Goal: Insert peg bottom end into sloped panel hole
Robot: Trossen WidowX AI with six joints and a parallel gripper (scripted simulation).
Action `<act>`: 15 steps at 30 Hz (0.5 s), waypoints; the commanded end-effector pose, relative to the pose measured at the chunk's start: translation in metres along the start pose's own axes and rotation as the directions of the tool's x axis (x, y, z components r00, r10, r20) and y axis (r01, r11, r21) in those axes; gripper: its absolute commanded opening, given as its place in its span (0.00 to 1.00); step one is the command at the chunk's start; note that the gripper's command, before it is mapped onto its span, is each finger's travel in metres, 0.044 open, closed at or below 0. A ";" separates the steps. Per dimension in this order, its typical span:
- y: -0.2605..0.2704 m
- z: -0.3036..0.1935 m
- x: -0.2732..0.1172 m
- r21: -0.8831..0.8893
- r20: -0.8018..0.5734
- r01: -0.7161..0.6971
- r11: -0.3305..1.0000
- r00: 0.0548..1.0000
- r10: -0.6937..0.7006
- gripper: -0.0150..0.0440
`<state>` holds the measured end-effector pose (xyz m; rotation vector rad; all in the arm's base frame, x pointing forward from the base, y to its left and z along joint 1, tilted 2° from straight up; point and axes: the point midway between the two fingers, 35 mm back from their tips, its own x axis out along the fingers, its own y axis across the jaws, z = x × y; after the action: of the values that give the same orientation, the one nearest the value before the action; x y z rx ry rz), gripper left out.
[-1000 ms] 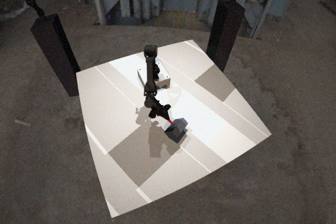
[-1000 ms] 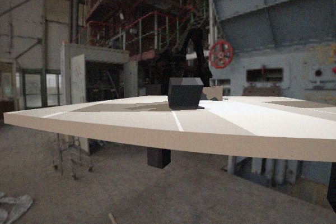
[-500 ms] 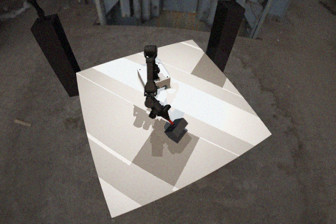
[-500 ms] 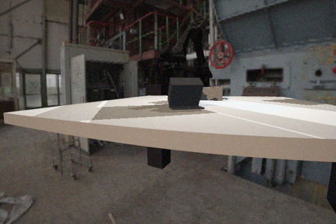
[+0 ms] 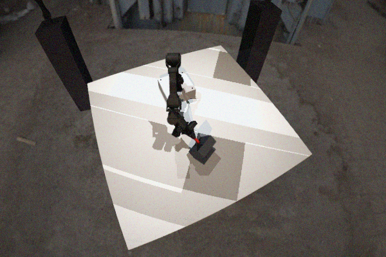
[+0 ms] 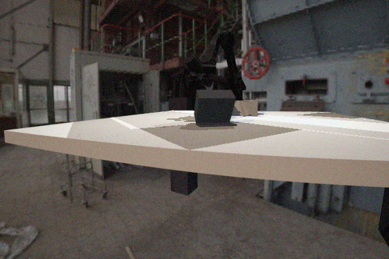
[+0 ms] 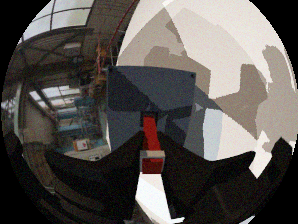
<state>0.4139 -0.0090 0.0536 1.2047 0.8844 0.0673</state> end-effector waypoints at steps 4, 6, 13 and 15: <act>-0.002 0.000 0.006 0.008 0.000 0.005 1.000 1.000 -0.005 0.25; -0.002 0.000 0.007 0.008 0.000 0.005 1.000 1.000 -0.005 0.25; -0.002 0.000 0.012 0.009 0.000 0.005 1.000 1.000 -0.005 0.25; -0.002 0.000 0.014 0.009 0.000 0.004 1.000 1.000 -0.004 0.25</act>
<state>0.4206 -0.0043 0.0477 1.2054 0.8840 0.0673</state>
